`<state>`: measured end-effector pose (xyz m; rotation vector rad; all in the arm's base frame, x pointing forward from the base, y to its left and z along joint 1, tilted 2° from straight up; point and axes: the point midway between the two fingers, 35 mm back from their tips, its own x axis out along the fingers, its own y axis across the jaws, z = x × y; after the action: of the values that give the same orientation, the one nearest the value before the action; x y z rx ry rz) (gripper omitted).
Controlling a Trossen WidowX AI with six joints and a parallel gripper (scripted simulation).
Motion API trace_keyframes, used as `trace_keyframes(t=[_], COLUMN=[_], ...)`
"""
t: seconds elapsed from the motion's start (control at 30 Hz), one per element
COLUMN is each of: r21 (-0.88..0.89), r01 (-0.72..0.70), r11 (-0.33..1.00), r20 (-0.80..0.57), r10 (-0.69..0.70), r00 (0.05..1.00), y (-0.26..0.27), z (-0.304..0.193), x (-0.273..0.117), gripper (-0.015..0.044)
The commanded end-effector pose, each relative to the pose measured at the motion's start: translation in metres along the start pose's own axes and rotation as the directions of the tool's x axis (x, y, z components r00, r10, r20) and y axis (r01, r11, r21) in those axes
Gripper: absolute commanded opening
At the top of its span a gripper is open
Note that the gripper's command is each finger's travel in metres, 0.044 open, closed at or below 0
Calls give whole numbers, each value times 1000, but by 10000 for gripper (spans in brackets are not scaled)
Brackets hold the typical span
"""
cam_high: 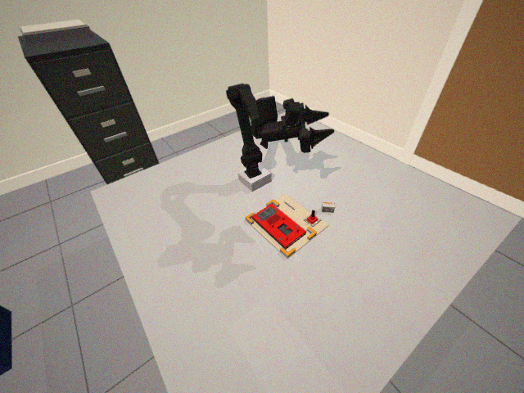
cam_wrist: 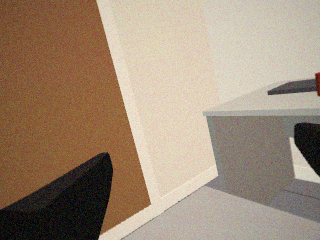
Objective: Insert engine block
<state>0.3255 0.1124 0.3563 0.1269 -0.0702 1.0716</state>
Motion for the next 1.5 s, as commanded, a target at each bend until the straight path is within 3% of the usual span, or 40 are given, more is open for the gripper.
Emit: trace_keyframes(t=[0.0, 0.33, 0.77, 1.1, 1.47], r21=[132, 416, 648, 675, 540], r01=[45, 174, 405, 610, 822], r11=[990, 893, 645, 415, 181], r20=[-27, -144, -380, -591, -809], r10=[-41, -124, -188, -190, -160], r00=[999, 982, 906, 784, 566], y=[-13, -40, -57, -55, -43], z=[-6, -34, -87, -136, -188], x=[12, 41, 72, 85, 83], gripper=[440, 440, 440, 440, 440])
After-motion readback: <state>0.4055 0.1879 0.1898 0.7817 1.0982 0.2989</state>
